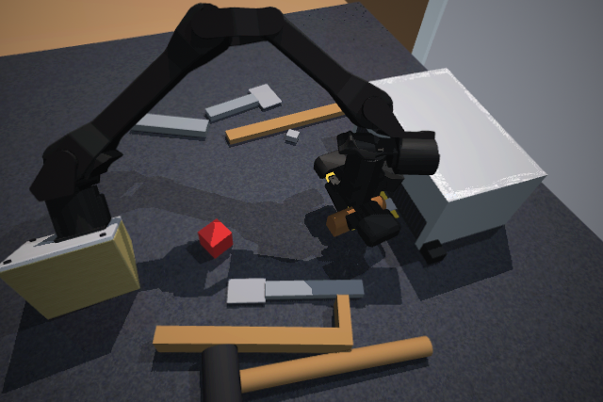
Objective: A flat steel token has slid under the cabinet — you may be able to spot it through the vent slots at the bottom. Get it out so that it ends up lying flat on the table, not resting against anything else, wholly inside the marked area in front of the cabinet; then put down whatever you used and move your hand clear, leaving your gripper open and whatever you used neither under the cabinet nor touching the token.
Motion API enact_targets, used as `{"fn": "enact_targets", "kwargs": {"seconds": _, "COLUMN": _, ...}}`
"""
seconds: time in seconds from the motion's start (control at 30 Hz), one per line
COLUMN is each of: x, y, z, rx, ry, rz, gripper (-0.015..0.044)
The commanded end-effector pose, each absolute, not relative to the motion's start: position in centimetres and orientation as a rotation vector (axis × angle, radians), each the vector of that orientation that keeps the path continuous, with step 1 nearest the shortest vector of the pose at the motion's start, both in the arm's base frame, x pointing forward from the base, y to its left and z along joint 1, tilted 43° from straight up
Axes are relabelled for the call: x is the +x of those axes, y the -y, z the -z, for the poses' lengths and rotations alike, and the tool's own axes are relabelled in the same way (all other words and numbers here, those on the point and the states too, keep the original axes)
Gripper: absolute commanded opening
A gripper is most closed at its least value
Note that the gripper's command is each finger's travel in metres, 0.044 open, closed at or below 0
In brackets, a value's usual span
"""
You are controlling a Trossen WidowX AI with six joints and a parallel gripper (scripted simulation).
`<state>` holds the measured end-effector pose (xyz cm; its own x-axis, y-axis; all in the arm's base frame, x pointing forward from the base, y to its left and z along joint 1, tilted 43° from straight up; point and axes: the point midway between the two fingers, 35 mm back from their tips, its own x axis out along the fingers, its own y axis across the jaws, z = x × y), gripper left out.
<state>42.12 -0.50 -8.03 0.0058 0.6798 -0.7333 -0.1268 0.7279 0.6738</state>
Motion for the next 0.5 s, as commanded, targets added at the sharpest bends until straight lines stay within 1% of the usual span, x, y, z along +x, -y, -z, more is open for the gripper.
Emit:
{"fn": "enact_targets", "kwargs": {"seconds": 0.0, "x": 42.3, "y": 0.0, "z": 7.7, "rx": 0.484, "ry": -1.435, "rz": -0.672, "gripper": 0.0}}
{"fn": "enact_targets", "kwargs": {"seconds": 0.47, "x": 42.1, "y": -1.1, "z": 6.7, "rx": 0.485, "ry": -1.435, "rz": -0.672, "gripper": 0.0}}
